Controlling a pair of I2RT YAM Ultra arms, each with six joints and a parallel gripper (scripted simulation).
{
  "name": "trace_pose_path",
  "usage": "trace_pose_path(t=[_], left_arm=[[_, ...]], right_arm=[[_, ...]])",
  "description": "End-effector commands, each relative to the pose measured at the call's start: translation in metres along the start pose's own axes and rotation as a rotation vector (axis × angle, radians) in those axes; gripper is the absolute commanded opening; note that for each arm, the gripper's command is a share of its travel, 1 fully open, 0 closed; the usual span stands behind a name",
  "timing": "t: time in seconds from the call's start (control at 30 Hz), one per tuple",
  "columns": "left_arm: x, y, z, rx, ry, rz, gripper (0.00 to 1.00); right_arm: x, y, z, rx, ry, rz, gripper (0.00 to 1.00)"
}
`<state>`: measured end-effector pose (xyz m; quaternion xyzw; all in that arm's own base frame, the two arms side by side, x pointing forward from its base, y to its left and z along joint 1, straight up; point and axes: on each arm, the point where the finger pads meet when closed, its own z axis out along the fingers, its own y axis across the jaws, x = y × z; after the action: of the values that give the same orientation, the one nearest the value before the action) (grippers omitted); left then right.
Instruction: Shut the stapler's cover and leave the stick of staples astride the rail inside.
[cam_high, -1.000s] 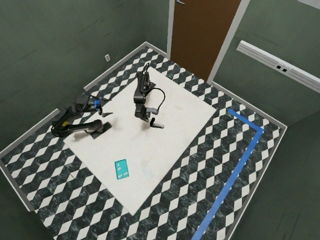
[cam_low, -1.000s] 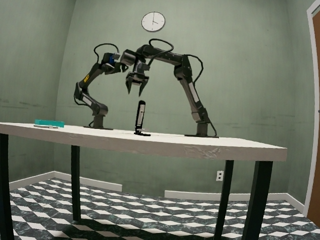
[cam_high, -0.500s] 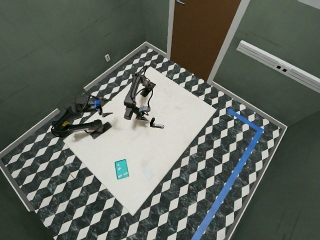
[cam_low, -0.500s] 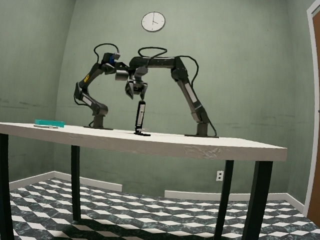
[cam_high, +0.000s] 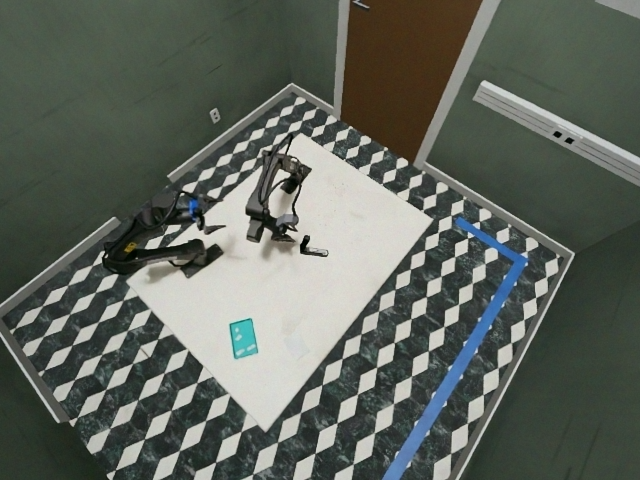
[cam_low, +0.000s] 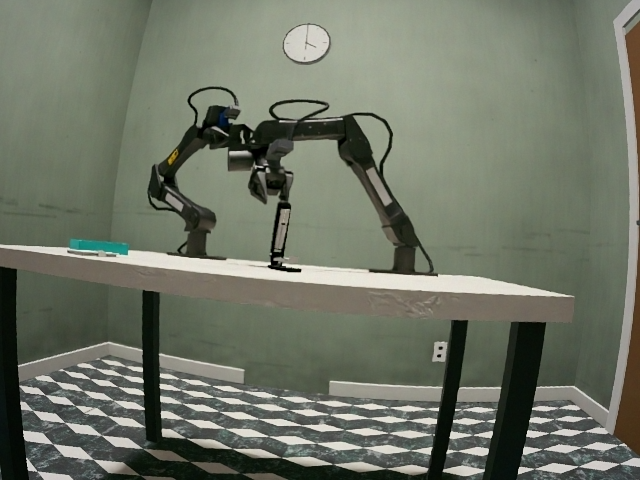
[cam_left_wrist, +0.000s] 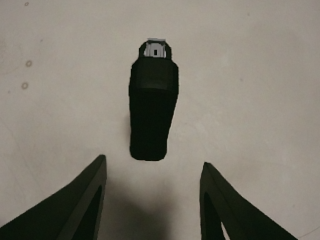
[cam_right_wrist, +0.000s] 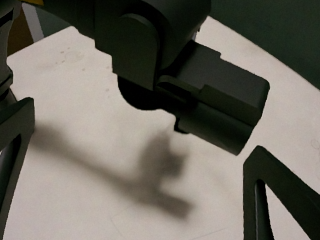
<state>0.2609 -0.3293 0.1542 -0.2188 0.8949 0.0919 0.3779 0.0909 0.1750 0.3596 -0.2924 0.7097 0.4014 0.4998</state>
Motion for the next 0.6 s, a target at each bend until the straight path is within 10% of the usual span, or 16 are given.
trace_pose_path(t=[0.0,0.57], left_arm=[[-0.020,0.008,0.000,-0.003,-0.031,-0.009,0.50],[-0.022,0.006,0.022,0.006,-0.031,-0.019,0.50]], right_arm=[[-0.002,0.001,-0.004,-0.002,0.001,-0.002,1.00],[-0.002,0.001,-0.004,-0.002,0.001,-0.002,1.00]])
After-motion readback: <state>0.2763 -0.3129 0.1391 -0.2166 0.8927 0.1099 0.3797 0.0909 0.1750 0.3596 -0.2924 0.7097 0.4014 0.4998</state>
